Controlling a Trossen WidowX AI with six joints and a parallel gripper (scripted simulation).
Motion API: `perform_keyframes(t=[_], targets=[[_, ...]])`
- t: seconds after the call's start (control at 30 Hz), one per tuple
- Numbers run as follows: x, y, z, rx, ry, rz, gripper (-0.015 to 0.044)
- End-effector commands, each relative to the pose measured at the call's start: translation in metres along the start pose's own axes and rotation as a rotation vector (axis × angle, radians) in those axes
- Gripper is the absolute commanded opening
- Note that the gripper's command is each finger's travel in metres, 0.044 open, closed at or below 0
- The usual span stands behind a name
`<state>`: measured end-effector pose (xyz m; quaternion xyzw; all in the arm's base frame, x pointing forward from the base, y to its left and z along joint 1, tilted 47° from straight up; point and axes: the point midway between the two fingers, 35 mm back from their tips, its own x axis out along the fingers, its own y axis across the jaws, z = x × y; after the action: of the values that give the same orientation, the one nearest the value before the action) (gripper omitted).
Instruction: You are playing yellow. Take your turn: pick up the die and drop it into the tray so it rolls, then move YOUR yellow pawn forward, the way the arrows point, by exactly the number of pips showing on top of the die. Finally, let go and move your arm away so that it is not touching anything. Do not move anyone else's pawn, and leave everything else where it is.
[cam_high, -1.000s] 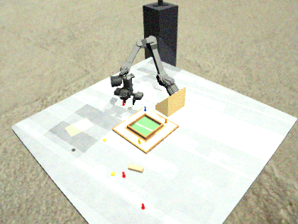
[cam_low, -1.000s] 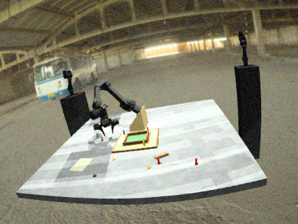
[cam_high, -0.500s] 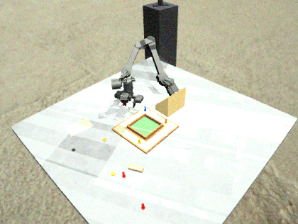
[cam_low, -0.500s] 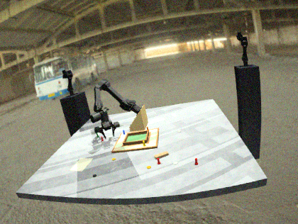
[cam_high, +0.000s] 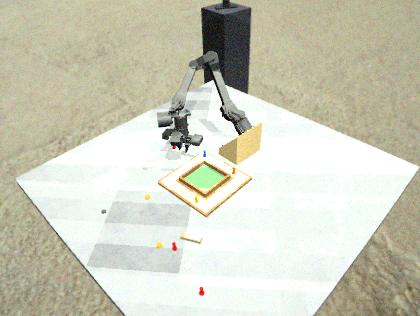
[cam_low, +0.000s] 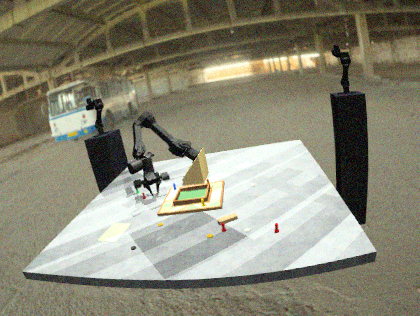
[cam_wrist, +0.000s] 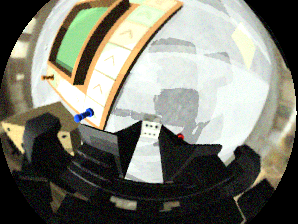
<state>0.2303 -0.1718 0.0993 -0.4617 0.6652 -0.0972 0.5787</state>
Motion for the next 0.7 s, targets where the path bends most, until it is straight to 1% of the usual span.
perform_keyframes(t=[0.0, 0.1, 0.13, 0.4, 0.67], targets=[[0.001, 0.002, 0.000, -0.006, 0.000, 0.005, 0.0090], [-0.002, 0.002, 0.001, -0.006, -0.001, 0.007, 0.0011], [-0.006, 0.001, 0.002, -0.005, -0.003, 0.009, 0.0000], [-0.048, 0.000, 0.006, -0.003, -0.008, 0.024, 0.0000], [-0.092, -0.001, 0.000, -0.005, -0.006, 0.022, 0.0000]])
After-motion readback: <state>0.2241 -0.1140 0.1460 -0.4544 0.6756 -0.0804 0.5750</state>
